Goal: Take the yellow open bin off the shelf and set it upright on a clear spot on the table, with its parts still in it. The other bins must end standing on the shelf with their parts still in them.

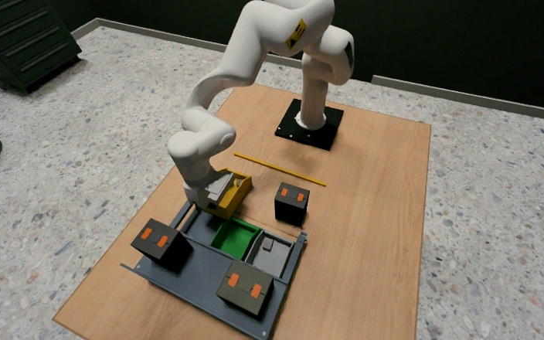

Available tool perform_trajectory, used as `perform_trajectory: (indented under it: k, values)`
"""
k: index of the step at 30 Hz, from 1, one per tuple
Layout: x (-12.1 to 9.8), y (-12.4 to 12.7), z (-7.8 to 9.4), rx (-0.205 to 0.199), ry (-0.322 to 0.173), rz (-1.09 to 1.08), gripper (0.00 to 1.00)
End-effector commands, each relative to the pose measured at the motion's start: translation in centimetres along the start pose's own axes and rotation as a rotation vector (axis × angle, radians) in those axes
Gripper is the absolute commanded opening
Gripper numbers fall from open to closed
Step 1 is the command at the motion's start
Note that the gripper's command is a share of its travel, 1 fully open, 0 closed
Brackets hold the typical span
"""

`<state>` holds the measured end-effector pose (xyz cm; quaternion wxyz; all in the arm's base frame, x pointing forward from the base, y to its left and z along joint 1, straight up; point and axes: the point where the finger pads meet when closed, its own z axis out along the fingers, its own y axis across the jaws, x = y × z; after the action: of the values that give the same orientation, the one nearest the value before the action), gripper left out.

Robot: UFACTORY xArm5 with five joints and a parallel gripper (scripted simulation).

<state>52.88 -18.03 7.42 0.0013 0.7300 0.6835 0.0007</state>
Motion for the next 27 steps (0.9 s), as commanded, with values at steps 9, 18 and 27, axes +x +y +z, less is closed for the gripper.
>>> perform_trajectory:
  k: [9, 18, 27]
  values:
    - [-0.03, 0.12, -0.17, -0.004, -0.001, 0.000, 0.00]
    - [-0.03, 0.12, -0.17, -0.004, -0.001, 0.000, 0.00]
    - [-0.03, 0.12, -0.50, -0.005, 0.003, 0.000, 0.00]
